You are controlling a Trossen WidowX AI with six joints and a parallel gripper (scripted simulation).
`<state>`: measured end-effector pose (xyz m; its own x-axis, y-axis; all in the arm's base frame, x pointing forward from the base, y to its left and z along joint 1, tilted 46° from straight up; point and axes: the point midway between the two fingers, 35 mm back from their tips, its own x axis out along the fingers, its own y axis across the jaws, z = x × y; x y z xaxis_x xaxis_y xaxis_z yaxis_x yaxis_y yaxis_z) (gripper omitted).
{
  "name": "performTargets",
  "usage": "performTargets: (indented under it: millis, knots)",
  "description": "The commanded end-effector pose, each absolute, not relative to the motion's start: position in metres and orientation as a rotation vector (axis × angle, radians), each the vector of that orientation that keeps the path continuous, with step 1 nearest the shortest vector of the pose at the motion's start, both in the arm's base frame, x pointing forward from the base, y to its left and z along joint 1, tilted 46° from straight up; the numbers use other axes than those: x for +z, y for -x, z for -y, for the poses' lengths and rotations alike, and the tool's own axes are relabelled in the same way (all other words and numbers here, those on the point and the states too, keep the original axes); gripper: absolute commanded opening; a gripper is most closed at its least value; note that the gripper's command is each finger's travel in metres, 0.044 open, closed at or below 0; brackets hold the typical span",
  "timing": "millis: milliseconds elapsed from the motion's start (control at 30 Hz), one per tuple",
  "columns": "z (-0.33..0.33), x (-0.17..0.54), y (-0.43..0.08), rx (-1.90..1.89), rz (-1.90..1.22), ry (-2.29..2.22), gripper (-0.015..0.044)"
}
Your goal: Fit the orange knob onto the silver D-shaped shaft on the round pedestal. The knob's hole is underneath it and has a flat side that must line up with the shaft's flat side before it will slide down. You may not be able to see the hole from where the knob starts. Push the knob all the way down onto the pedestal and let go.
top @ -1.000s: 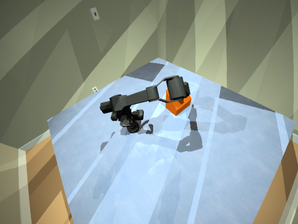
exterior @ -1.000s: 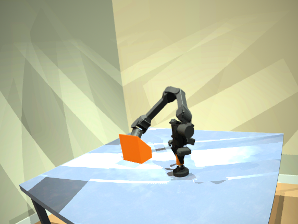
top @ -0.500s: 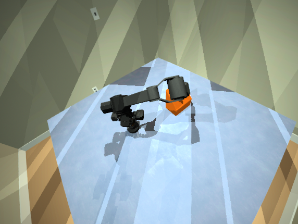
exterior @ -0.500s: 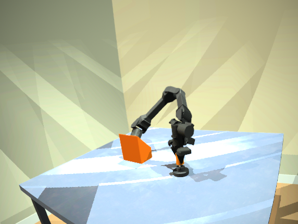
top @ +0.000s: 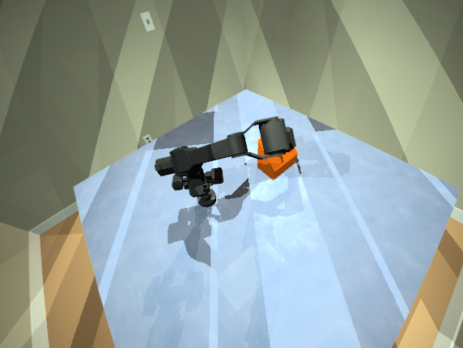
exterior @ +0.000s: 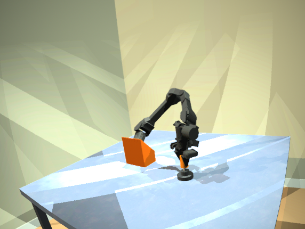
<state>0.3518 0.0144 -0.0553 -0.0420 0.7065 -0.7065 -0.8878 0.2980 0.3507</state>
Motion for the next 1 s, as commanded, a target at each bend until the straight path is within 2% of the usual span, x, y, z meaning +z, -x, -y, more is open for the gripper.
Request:
performTargets:
  millis: [0,967]
  knots:
    - [-0.0134,-0.0567,-0.3543,1.341,-0.905,0.295,0.0000]
    - [-0.0163,-0.0579,-0.3517,1.341,-0.905,0.295,0.0000]
